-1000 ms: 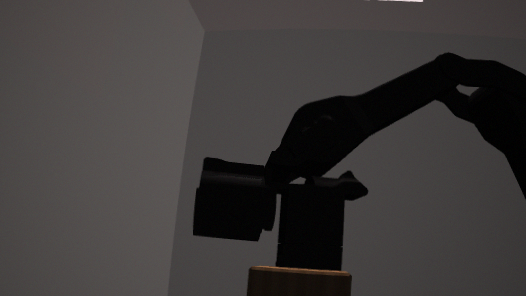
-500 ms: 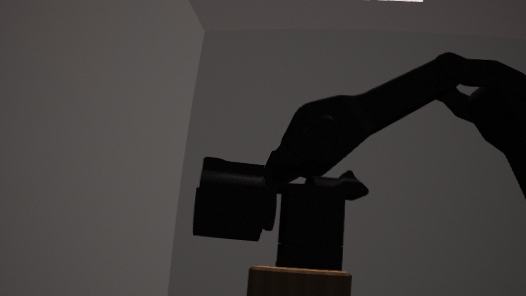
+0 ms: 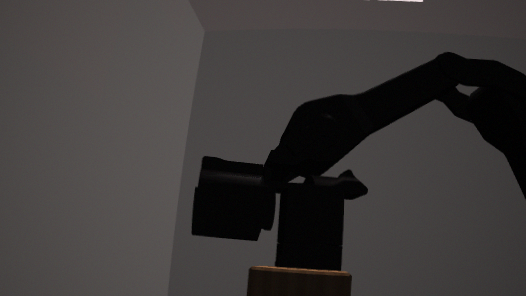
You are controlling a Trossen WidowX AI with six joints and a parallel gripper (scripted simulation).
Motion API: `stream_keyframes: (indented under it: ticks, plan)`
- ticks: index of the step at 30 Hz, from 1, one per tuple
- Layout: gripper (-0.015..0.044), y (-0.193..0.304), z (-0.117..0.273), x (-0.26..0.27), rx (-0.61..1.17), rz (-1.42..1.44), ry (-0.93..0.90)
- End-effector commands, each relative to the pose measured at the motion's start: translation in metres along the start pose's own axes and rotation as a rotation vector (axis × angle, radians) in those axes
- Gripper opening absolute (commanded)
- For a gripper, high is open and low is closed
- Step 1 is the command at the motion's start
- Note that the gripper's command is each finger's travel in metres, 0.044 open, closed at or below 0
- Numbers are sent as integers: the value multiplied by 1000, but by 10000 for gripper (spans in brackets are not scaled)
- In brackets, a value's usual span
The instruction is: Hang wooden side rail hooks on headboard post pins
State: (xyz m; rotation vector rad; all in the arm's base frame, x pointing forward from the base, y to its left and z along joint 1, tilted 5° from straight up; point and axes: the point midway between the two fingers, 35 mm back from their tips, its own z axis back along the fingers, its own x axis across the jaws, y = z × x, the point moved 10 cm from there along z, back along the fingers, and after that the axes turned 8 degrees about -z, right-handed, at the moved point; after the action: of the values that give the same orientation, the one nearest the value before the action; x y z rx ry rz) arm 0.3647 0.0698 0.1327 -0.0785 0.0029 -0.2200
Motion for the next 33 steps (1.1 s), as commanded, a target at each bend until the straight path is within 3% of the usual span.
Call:
stream_keyframes:
  ticks: [1,33]
  plan:
    - [0,1,2,1,6,-4,-4]
    - [0,5,0,-1,6,-4,-4]
